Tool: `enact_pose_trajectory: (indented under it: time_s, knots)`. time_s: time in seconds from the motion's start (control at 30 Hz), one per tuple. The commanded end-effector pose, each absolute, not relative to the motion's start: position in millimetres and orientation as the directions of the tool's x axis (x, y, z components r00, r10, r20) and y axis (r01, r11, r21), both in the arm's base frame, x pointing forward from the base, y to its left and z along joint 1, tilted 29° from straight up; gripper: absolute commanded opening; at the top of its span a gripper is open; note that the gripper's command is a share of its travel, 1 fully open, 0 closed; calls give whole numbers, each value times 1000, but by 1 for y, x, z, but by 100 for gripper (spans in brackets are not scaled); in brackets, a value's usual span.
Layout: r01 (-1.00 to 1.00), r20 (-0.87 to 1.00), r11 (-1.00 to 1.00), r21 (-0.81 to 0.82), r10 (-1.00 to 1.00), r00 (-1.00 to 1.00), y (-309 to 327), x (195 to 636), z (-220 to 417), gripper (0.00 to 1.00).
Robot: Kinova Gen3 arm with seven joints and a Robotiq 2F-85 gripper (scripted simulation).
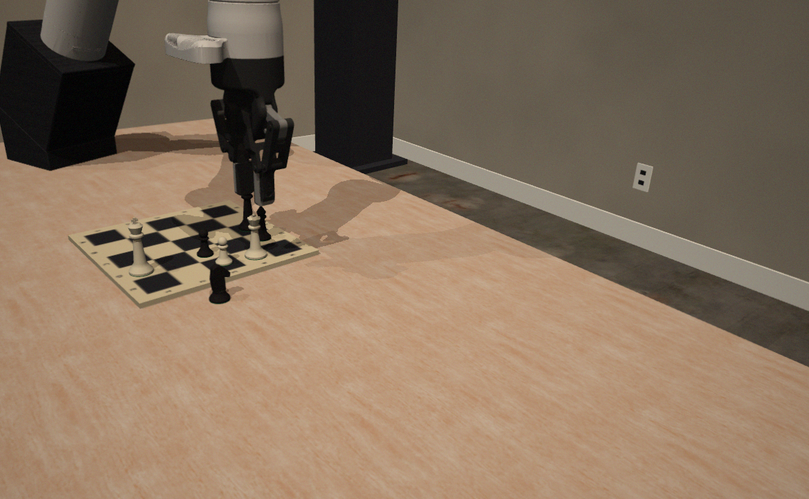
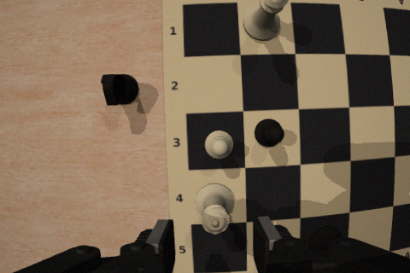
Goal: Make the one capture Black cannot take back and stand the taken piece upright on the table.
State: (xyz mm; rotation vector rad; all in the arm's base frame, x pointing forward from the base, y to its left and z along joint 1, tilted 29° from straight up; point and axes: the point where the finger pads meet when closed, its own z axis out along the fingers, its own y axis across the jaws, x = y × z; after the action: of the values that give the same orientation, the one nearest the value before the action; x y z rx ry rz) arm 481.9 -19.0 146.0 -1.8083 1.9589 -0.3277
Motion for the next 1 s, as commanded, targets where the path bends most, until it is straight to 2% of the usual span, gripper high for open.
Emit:
enact_pose_trajectory:
  time_s: [0.0,0.97]
  knots:
    - [-879,-164,113,-463,-986,-41,-20,482,143,41]
    - [-879,-164,113,-463,-986,-41,-19,485,138,41]
